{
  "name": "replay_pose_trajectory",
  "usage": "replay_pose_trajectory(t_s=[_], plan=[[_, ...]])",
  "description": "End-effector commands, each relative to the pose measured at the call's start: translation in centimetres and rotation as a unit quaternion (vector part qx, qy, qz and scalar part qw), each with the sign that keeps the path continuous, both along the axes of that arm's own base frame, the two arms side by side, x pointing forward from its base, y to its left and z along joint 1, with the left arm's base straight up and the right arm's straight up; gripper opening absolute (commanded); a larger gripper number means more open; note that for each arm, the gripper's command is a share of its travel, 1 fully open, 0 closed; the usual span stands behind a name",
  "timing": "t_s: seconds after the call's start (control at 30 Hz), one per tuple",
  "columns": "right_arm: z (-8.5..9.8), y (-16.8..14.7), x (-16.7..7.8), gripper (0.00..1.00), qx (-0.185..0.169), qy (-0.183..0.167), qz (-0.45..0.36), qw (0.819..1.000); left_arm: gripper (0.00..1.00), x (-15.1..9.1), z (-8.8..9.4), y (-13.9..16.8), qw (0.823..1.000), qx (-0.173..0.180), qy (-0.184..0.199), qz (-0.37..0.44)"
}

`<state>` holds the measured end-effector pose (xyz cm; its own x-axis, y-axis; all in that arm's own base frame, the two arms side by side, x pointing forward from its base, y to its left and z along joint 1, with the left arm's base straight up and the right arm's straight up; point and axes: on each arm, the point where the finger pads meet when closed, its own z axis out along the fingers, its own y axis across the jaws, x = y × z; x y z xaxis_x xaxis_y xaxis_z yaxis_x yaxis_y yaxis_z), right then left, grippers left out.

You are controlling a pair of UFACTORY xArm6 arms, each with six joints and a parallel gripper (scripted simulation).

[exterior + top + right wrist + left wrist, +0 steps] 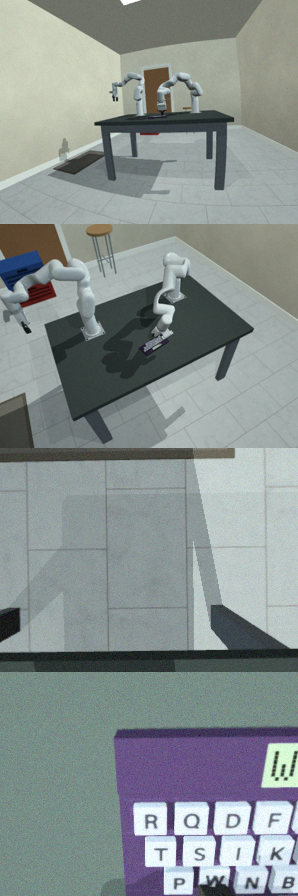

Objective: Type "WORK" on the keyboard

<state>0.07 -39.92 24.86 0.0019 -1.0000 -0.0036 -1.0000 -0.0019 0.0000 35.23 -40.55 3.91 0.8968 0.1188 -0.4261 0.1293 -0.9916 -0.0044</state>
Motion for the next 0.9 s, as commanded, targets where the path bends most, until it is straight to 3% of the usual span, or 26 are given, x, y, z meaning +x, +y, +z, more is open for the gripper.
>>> replay_pose_trajectory(t_s=[0.0,0.67,0.87], plan=[[0.1,-0.1,0.0,1.0,-0.002,0.0,0.0,1.0,0.0,0.1,0.2,-0.1,1.0,-0.002,-0.002,0.0],[0.1,-0.1,0.0,1.0,-0.002,0.0,0.0,1.0,0.0,0.2,1.0,-0.2,1.0,-0.002,-0.002,0.0],[0.1,-0.1,0.0,1.0,-0.002,0.0,0.0,1.0,0.0,0.8,1.0,-2.0,1.0,-0.002,-0.002,0.0]])
